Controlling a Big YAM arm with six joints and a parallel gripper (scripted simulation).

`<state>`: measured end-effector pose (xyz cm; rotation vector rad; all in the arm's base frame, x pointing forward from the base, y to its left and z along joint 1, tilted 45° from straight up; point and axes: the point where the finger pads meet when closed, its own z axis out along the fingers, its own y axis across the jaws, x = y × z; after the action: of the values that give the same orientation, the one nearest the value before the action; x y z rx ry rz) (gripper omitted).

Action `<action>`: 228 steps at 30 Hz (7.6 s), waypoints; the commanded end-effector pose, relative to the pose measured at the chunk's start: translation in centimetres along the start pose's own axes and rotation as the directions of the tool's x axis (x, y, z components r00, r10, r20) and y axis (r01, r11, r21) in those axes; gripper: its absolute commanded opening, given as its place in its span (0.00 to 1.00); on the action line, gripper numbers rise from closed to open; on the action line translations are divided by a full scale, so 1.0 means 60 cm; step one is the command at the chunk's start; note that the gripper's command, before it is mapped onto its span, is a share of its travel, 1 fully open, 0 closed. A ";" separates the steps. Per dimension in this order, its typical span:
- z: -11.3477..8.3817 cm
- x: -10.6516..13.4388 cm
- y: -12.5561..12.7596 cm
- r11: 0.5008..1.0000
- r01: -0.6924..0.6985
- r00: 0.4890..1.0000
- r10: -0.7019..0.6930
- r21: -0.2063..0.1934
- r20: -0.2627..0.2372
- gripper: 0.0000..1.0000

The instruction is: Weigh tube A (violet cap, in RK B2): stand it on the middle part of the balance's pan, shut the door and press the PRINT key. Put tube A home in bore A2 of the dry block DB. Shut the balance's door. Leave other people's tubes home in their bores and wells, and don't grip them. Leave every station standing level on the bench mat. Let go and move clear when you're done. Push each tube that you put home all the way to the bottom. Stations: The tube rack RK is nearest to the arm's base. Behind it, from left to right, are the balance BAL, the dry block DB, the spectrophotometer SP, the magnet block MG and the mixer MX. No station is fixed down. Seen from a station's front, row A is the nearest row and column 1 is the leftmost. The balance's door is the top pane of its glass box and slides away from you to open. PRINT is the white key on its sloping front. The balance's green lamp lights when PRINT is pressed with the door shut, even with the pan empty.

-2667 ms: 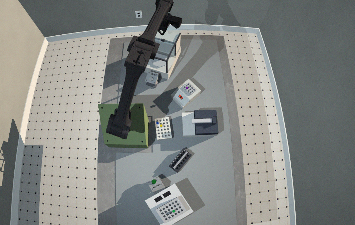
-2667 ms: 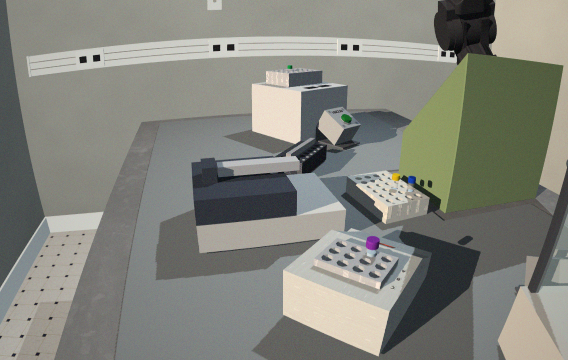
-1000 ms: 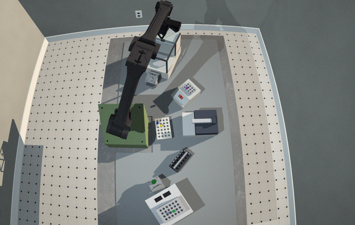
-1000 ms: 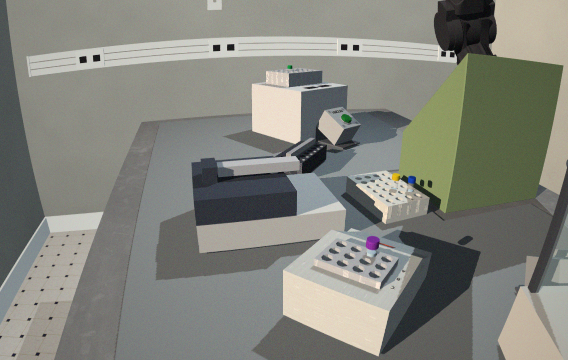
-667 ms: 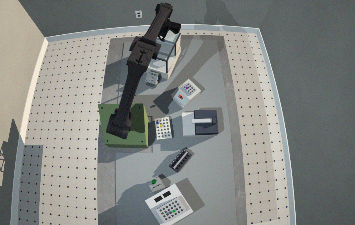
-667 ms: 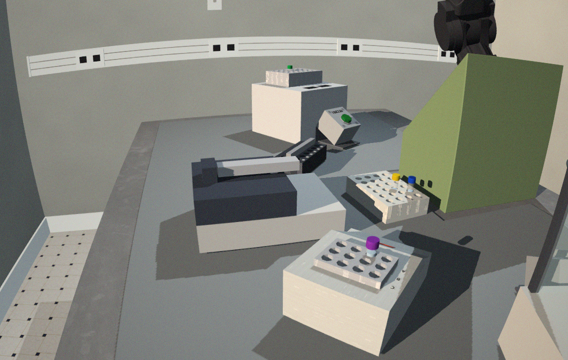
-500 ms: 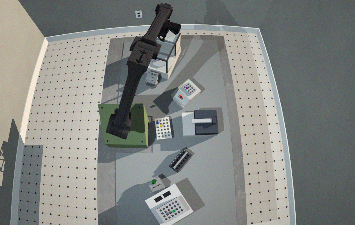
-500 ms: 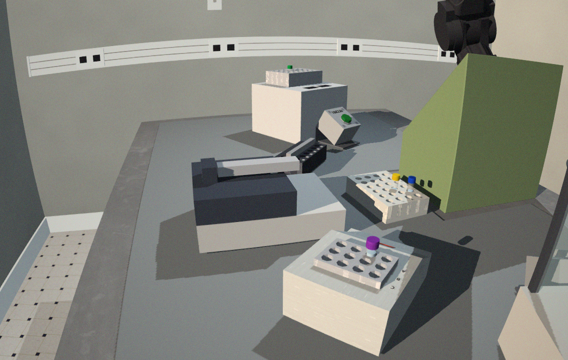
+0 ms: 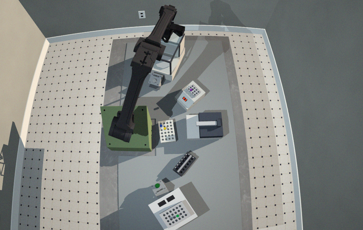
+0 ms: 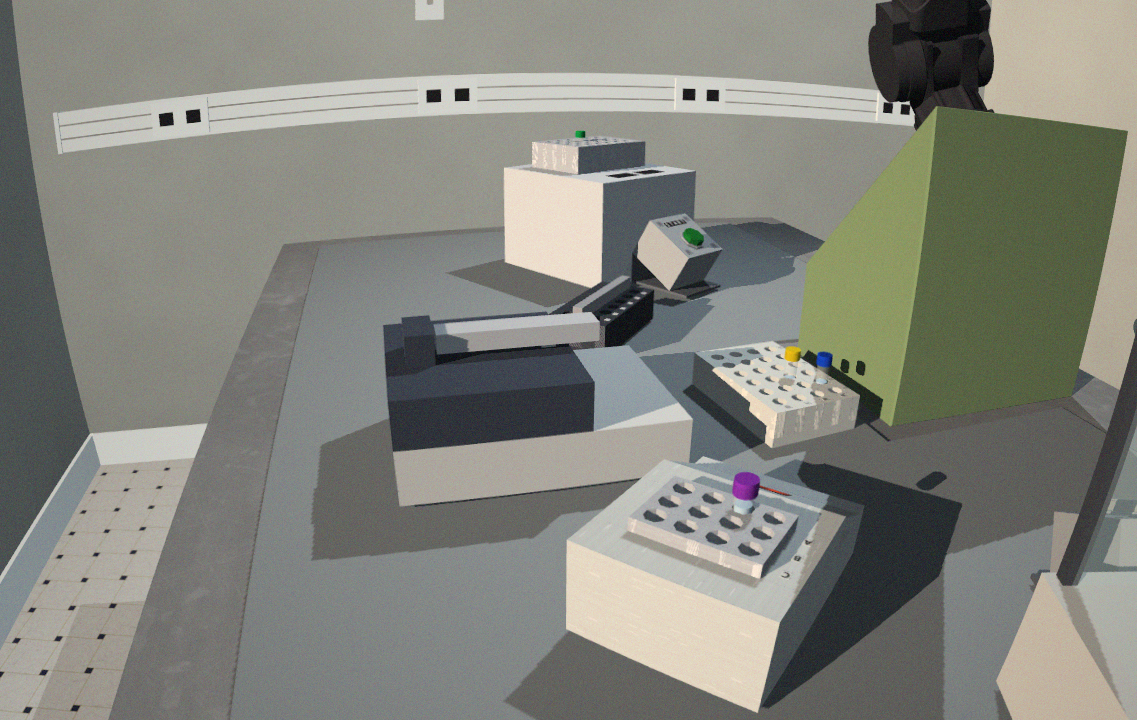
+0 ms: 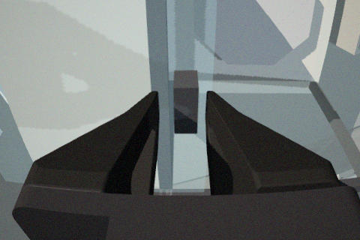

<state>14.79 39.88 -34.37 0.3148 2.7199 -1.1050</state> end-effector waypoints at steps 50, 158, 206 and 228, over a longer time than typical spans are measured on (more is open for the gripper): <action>-0.031 -0.004 -0.037 0.999 -0.005 1.000 0.005 -0.044 0.004 0.06; -0.022 -0.002 -0.198 0.999 -0.010 1.000 0.010 -0.040 0.003 0.06; -0.020 -0.003 -0.207 1.000 -0.005 1.000 0.005 -0.020 0.005 0.06; -0.020 -0.003 -0.207 1.000 -0.005 1.000 0.005 -0.020 0.005 0.06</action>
<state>11.61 31.31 -26.35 0.3086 2.7268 -1.0942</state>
